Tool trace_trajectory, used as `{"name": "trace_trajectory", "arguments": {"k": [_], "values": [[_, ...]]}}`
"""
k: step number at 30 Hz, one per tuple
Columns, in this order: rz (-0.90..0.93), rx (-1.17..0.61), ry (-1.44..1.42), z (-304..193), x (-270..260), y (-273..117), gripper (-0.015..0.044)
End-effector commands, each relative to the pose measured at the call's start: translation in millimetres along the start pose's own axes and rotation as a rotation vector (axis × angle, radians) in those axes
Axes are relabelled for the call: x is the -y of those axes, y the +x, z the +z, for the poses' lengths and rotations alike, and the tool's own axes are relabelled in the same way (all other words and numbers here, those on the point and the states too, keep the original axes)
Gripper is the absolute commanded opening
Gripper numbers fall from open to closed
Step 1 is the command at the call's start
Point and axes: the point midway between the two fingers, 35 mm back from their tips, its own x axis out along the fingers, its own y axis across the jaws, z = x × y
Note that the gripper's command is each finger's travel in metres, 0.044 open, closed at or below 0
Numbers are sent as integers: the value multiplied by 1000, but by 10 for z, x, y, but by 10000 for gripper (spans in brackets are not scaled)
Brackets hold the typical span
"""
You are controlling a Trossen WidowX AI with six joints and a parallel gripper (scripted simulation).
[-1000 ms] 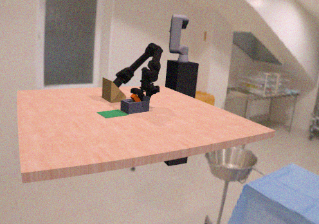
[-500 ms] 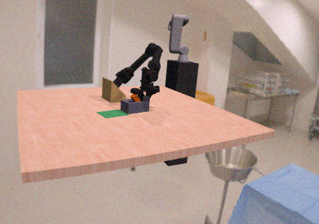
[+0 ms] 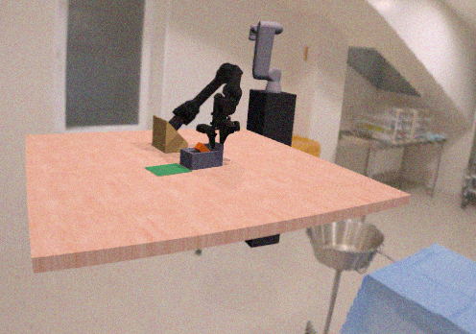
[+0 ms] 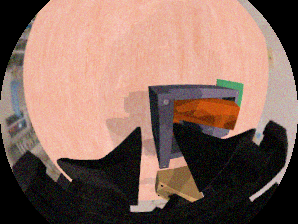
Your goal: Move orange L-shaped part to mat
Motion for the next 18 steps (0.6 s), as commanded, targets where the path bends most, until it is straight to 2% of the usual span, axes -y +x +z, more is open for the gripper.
{"name": "trace_trajectory", "arguments": {"k": [1, 3, 5, 18], "values": [[-11, 14, -6, 39, 62, -405, 180], [-7, 13, -6, 11, 85, -685, 180], [-4, 13, -7, -7, 89, -791, 180], [-7, 27, -2, 8, 88, -759, 180]]}}
